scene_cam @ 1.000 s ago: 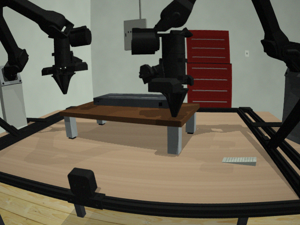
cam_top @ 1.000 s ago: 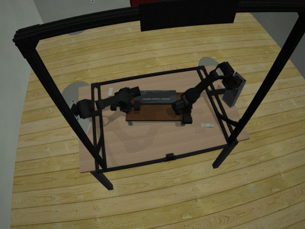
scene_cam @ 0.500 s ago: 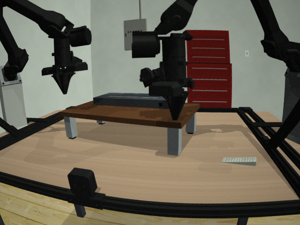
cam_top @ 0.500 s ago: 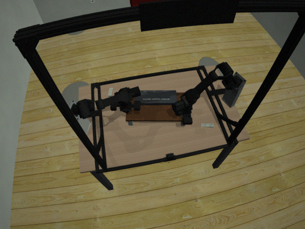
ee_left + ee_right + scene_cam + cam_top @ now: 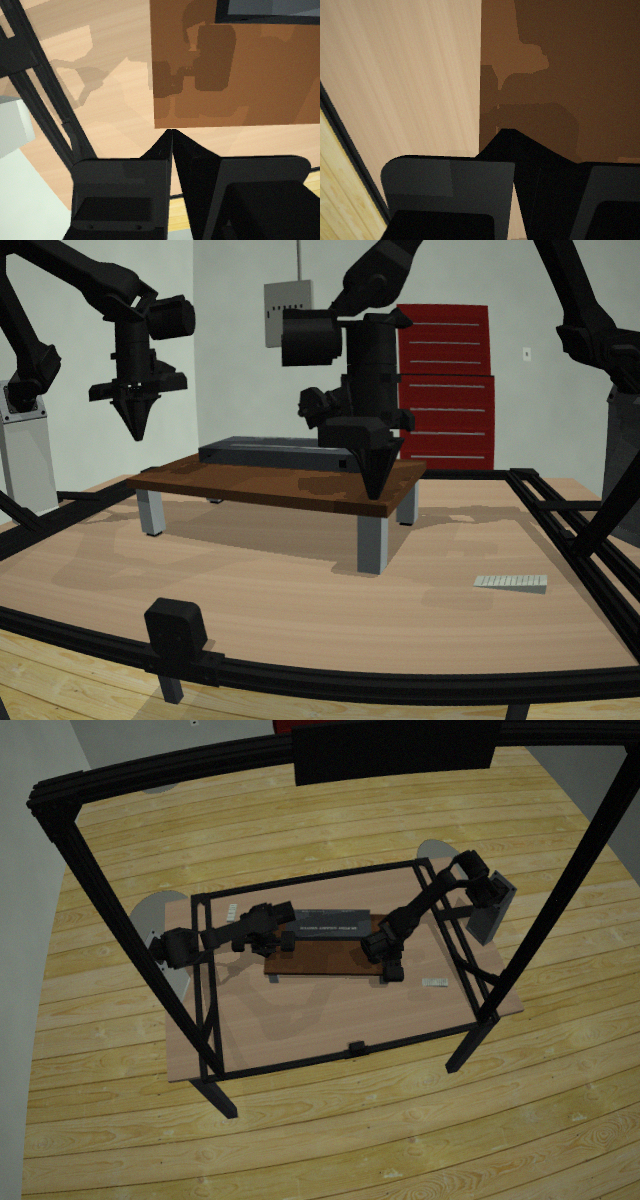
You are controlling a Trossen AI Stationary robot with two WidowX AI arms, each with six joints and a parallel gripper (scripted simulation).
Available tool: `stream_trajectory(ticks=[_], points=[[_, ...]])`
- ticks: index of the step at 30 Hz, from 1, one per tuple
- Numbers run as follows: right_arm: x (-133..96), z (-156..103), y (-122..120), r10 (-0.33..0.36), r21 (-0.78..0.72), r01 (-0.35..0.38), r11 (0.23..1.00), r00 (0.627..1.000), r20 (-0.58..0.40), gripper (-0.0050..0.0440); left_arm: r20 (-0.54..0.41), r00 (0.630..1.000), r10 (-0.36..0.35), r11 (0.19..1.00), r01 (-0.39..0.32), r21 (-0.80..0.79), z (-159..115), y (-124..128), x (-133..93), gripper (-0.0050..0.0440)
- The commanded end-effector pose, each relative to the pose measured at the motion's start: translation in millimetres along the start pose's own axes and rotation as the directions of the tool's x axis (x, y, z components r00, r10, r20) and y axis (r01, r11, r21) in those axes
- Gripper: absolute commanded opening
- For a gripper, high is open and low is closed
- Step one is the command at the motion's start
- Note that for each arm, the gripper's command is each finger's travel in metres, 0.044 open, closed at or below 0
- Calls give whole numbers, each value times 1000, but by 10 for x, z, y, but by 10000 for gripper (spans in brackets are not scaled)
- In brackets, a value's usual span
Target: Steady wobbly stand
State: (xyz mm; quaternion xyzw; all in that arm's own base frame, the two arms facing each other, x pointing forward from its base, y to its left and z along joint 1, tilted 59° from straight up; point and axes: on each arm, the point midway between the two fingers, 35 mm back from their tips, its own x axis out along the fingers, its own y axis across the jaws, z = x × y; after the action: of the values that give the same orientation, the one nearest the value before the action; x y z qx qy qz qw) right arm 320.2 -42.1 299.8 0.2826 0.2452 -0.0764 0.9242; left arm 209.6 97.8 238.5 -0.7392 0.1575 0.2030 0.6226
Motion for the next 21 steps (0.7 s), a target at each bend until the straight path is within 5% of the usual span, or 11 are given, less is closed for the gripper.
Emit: stream_trajectory(ticks=[1, 18, 19, 21], points=[[66, -1, -43, -17, 8, 17, 1000, 1000, -4, 0, 0, 1000, 0, 1000, 0, 0, 0, 0, 0, 0], [99, -2, -44, -17, 8, 17, 1000, 1000, -4, 0, 0, 1000, 0, 1000, 0, 0, 0, 0, 0, 0], [-664, 2, -31, 0, 0, 0, 1000, 1000, 0, 0, 0, 1000, 0, 1000, 0, 0, 0, 0, 0, 0], [-664, 2, -31, 0, 0, 0, 1000, 1000, 0, 0, 0, 1000, 0, 1000, 0, 0, 0, 0, 0, 0]])
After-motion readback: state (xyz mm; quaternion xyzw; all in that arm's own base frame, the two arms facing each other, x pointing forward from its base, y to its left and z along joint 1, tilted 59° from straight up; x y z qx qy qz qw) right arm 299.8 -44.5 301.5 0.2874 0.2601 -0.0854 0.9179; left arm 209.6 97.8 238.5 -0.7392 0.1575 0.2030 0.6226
